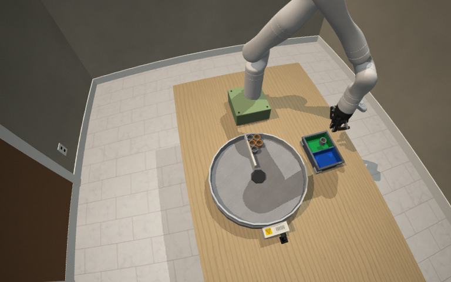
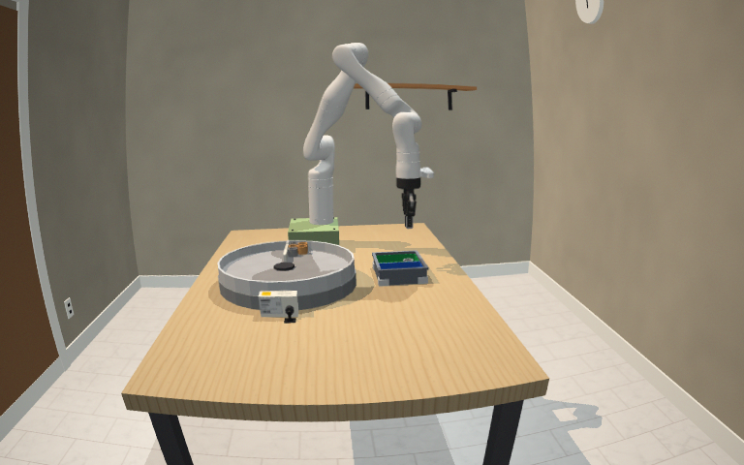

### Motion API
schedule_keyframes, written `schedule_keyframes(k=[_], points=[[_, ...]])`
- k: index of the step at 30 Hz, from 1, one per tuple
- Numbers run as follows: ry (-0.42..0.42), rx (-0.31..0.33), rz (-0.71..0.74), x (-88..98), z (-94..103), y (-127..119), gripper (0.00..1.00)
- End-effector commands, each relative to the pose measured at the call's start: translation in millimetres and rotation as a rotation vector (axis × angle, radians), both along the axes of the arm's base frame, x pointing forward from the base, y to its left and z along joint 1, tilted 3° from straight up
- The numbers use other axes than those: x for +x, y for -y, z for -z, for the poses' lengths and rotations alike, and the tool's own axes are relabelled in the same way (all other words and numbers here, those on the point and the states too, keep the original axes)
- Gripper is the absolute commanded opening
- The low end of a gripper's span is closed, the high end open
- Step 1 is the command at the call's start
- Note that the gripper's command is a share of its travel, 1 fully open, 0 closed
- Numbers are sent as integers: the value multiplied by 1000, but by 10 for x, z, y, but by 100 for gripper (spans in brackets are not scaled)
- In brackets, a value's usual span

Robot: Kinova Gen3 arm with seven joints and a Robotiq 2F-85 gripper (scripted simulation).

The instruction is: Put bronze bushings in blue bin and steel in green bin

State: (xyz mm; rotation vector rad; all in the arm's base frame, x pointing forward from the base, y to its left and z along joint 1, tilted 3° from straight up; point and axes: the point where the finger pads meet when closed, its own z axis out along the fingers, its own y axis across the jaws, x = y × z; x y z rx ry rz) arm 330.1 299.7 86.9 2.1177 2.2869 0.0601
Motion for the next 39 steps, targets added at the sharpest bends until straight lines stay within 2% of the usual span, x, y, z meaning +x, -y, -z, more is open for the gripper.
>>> schedule_keyframes(k=[1,28,33,38,39], points=[[1,1,0,3,-7,-4,16],[1,1,0,3,-7,-4,16],[2,1,0,14,14,521,14],[2,1,0,14,14,521,14],[2,1,0,16,18,626,14]])
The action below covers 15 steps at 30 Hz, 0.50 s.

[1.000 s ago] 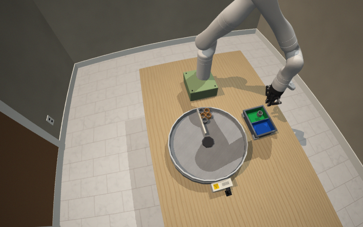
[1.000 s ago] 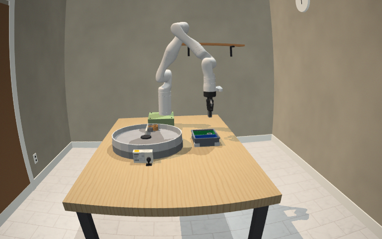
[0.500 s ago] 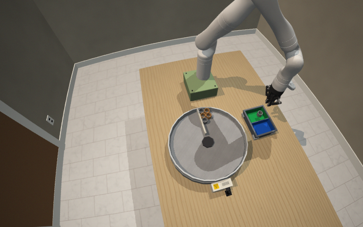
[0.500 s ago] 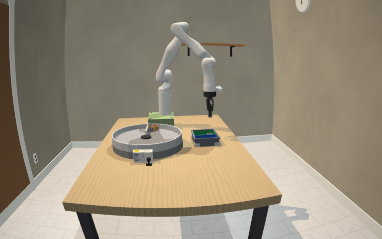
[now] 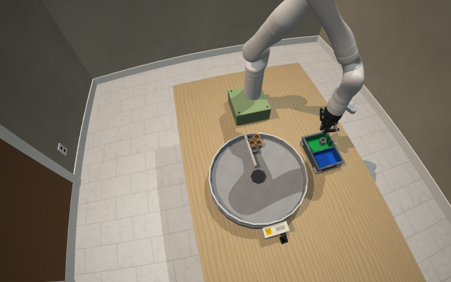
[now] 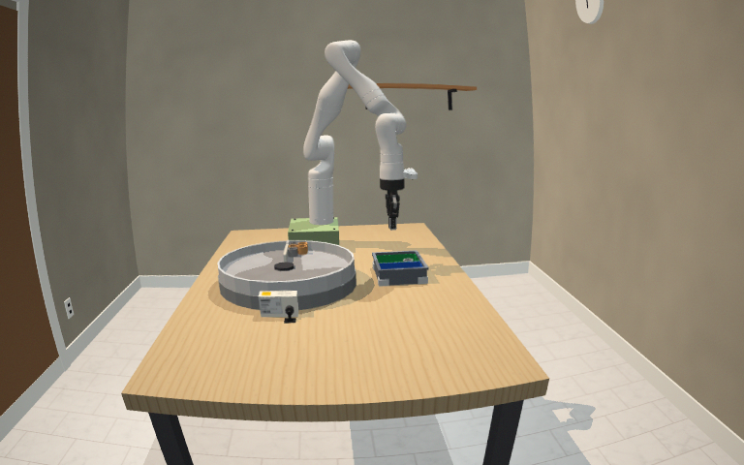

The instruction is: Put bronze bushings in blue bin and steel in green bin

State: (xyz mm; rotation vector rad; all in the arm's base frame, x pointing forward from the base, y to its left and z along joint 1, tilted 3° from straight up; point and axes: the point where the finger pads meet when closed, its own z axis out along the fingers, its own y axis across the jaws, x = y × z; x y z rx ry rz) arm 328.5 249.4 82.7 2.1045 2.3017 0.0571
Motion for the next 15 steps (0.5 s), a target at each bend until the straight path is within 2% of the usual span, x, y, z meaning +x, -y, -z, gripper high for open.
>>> schedule_keyframes(k=[1,4,7,11,13,14,15], points=[[4,2,13,34,-20,228,14],[4,2,13,41,-7,543,14],[4,2,13,41,-7,543,14],[5,2,13,49,9,963,14],[5,2,13,49,9,963,14],[5,2,13,51,13,1068,14],[5,2,13,51,13,1068,14]])
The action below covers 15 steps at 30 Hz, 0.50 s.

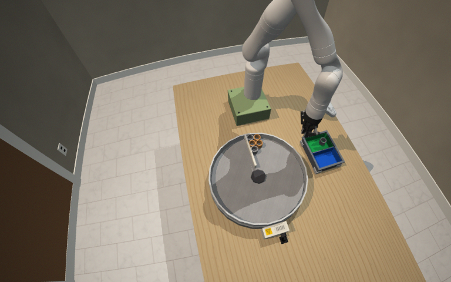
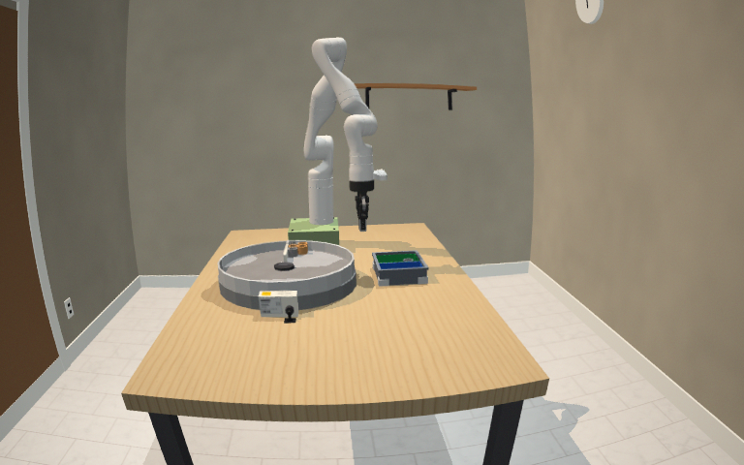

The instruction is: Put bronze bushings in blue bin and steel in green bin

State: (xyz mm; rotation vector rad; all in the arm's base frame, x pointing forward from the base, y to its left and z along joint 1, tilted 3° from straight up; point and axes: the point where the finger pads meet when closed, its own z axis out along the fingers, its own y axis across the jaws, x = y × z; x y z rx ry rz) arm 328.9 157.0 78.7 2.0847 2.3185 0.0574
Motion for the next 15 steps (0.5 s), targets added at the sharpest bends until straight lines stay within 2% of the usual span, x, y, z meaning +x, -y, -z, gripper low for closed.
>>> schedule_keyframes(k=[1,2,7,10,13,15], points=[[4,3,29,47,-26,143,14],[4,3,29,47,-26,143,14],[4,3,29,57,-5,668,14],[4,3,29,57,-5,668,14],[4,3,29,63,7,983,14],[4,3,29,63,7,983,14]])
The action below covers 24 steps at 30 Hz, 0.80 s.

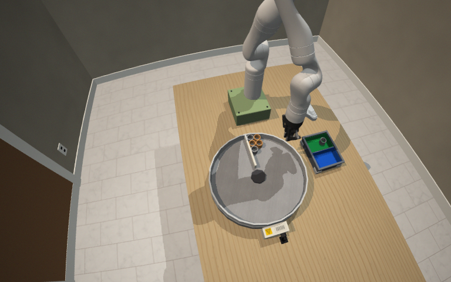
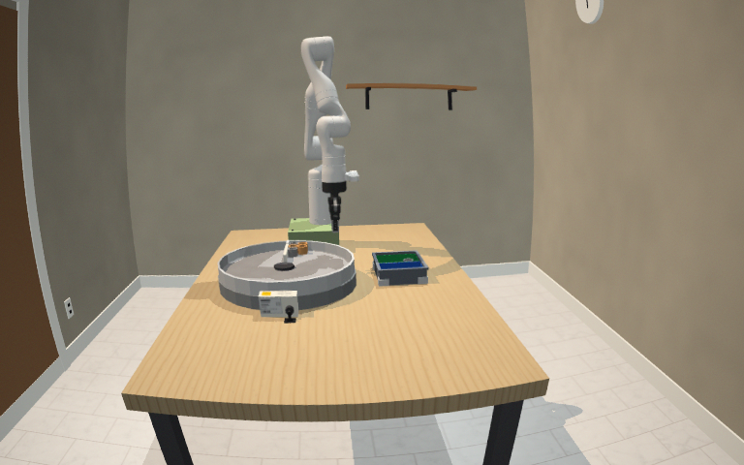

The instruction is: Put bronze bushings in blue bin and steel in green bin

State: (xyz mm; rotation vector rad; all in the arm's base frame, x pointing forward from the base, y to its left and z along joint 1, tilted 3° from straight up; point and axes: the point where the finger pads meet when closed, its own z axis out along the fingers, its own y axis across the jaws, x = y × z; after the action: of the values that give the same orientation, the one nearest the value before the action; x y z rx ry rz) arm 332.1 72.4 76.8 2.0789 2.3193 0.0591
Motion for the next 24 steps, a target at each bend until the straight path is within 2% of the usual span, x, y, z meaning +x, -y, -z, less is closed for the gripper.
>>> schedule_keyframes(k=[1,2,5,10,13,15,17,20,24], points=[[1,4,33,33,-8,243,14],[1,4,33,35,-3,348,14],[1,4,33,35,-3,348,14],[1,4,33,45,17,873,14],[1,4,33,45,17,873,14],[1,5,33,49,26,1083,14],[1,5,33,49,26,1083,14],[1,5,33,56,38,1398,14],[1,5,33,56,38,1398,14]])
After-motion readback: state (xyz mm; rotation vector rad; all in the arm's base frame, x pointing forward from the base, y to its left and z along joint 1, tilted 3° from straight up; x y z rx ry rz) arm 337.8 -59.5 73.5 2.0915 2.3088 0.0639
